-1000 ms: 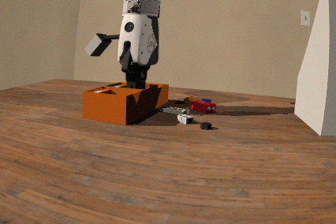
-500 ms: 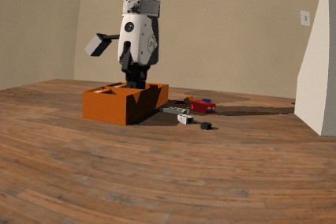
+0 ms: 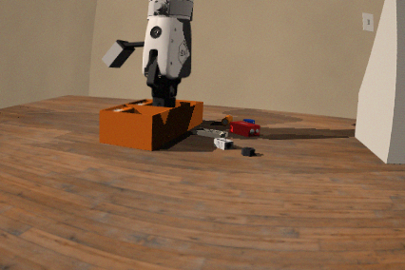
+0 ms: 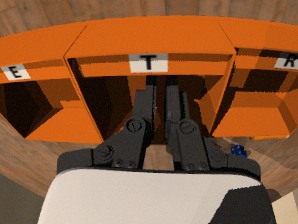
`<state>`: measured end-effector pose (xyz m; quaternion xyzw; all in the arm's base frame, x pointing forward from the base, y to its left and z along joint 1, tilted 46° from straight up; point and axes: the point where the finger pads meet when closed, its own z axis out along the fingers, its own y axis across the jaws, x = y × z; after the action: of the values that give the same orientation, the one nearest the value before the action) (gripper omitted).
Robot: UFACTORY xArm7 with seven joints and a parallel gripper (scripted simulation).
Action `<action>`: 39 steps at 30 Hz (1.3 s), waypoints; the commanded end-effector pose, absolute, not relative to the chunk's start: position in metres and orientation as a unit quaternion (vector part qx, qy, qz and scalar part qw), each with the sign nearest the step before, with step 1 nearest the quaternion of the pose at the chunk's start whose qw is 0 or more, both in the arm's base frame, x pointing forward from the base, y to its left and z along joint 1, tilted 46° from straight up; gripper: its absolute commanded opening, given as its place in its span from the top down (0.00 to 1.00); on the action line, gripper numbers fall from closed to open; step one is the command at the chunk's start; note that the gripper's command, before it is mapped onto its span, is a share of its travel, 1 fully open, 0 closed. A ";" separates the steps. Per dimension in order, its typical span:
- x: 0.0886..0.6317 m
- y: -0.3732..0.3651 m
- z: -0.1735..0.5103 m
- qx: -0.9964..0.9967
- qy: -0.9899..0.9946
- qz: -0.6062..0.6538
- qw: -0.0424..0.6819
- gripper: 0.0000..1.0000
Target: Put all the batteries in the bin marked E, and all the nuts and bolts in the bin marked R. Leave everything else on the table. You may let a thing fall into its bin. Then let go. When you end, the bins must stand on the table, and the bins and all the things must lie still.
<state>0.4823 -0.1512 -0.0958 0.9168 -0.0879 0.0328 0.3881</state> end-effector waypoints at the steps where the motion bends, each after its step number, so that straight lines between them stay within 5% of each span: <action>1: 0.484 -0.146 -0.092 0.917 -0.087 0.035 0.387 0.93; 39: 0.486 -0.100 -0.061 0.917 -0.087 0.035 0.387 0.93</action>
<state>0.4836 -0.1070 -0.0584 0.9166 -0.0888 0.0331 0.3884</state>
